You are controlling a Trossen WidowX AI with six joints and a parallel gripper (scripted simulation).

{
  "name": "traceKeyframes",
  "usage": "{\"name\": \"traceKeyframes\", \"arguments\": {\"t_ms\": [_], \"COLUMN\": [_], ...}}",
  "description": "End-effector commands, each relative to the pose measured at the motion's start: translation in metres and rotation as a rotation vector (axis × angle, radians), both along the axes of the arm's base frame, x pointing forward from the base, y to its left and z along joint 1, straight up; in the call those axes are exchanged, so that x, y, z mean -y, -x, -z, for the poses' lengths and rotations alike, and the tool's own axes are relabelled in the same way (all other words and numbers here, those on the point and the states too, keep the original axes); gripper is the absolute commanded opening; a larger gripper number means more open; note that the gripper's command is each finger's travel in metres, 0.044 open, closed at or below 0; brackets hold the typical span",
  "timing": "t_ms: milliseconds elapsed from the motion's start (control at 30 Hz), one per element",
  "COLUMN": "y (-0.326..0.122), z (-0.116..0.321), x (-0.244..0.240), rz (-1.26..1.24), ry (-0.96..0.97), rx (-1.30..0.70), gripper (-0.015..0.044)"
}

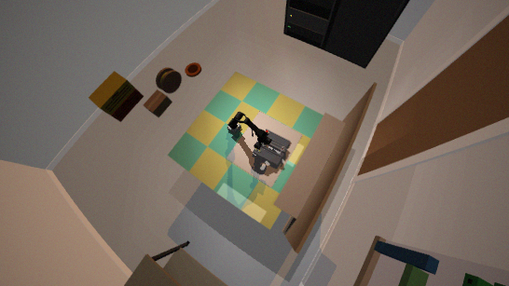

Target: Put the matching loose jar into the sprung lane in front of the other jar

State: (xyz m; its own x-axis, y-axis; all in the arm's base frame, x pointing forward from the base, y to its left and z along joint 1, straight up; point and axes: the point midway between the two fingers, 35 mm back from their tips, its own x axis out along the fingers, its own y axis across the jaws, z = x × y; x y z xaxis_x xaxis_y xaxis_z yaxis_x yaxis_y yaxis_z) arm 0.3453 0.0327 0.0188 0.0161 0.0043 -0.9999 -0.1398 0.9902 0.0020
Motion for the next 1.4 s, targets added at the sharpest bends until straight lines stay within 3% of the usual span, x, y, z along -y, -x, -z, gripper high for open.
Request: {"name": "traceKeyframes", "arguments": {"t_ms": [0, 1367], "y": [-0.0042, 0.0019], "z": [0.0012, 0.0044], "x": [-0.0005, 0.0004], "rz": [0.002, 0.002], "ry": [0.0, 0.0], "rx": [0.017, 0.017], "gripper": [0.0, 0.0]}}
